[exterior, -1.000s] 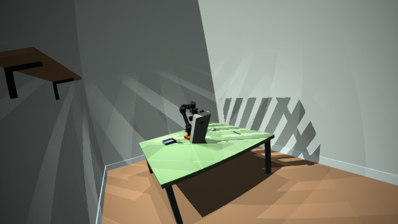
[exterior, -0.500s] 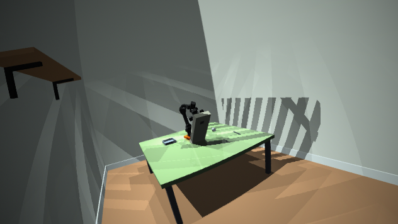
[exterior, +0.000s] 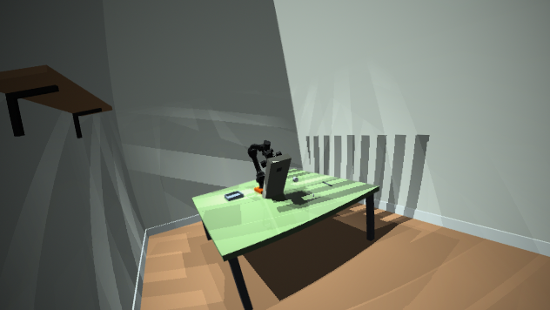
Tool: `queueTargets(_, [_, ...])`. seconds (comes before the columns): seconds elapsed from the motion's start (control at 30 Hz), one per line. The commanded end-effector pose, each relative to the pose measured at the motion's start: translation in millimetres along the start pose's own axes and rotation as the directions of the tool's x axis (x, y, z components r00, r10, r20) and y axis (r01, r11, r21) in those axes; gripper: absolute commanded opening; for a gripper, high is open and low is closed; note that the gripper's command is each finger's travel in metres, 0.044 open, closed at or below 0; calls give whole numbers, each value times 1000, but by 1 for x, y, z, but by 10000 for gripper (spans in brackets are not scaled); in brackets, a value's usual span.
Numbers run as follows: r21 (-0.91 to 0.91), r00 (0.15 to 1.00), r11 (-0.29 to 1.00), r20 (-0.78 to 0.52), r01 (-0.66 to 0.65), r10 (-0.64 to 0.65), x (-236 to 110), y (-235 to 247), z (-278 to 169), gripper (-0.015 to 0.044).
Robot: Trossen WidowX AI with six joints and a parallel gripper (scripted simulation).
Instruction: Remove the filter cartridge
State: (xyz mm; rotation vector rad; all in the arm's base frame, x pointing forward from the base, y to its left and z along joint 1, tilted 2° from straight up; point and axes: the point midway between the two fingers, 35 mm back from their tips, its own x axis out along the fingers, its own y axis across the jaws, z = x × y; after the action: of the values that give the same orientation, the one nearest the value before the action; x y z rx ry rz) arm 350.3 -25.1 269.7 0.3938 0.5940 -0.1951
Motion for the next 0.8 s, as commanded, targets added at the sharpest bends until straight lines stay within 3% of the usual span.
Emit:
queueTargets(0.0, [0, 1000, 1000, -7, 3, -3, -15, 0, 0, 0])
queueTargets(0.27, [3, 1000, 1000, -8, 3, -3, -70, 0, 0, 0])
queueTargets(0.77, [3, 1000, 1000, -9, 4, -4, -69, -12, -29, 0])
